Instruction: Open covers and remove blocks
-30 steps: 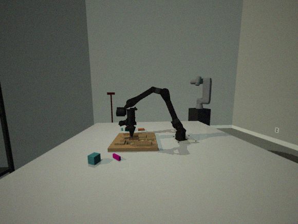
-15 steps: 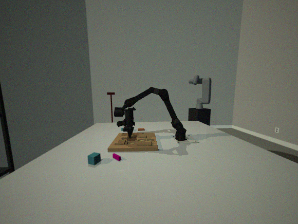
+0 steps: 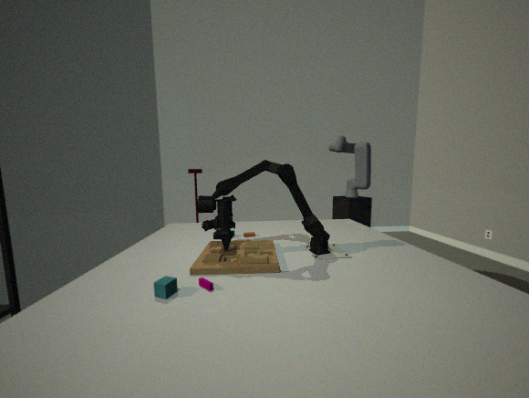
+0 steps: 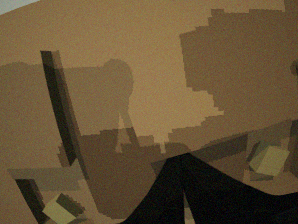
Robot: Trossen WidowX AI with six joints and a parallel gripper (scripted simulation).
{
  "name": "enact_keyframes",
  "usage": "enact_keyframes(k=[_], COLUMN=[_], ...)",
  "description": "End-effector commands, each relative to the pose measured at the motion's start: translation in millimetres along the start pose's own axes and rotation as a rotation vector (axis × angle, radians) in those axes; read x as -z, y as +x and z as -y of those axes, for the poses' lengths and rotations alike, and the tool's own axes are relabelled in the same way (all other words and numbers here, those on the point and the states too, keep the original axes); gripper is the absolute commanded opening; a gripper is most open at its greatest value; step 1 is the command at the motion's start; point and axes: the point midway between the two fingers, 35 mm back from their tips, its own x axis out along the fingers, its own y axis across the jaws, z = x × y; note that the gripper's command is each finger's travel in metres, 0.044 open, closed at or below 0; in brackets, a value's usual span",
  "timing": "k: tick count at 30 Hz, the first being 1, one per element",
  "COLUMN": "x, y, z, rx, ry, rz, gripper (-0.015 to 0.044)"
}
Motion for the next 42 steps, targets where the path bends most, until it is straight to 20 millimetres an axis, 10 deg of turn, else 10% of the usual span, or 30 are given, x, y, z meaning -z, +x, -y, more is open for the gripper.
enact_keyframes(k=[1,42], x=[-5,-13], y=[-1,-45], z=[-3,-8], rx=[0.001,0.001], ry=[0.004,0.004], rz=[0.002,0.002], gripper=[0.0,0.0])
